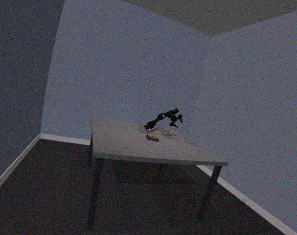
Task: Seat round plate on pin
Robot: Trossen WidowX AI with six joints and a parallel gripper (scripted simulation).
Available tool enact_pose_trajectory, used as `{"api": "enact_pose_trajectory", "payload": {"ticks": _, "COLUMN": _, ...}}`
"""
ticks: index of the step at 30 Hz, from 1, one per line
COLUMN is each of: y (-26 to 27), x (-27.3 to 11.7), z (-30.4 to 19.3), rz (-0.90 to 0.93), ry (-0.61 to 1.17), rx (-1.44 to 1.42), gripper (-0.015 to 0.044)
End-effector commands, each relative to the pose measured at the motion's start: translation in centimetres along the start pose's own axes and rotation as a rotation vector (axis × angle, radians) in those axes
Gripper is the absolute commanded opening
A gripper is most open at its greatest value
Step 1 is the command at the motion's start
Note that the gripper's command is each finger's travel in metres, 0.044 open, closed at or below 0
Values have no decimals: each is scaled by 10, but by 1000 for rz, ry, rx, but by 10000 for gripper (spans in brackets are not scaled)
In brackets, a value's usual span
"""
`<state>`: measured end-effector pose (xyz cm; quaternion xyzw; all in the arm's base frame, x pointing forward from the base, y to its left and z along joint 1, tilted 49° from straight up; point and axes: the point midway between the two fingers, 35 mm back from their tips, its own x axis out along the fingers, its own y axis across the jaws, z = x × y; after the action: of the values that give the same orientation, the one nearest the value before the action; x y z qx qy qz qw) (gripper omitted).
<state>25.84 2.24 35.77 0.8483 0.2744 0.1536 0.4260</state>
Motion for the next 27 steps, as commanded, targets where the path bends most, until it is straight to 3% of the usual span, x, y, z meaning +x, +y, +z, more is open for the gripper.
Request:
{"api": "enact_pose_trajectory", "payload": {"ticks": 1, "y": 0, "x": 1, "z": 5, "rz": 3, "ry": -16, "rx": 7, "gripper": 374}}
{"api": "enact_pose_trajectory", "payload": {"ticks": 8, "y": 1, "x": 16, "z": 97, "rz": -143, "ry": -234, "rx": -173, "gripper": 190}}
{"api": "enact_pose_trajectory", "payload": {"ticks": 15, "y": -13, "x": 18, "z": 166, "rz": -374, "ry": -287, "rx": -377, "gripper": 6}}
{"api": "enact_pose_trajectory", "payload": {"ticks": 27, "y": -51, "x": 6, "z": 241, "rz": -698, "ry": -156, "rx": -609, "gripper": 0}}
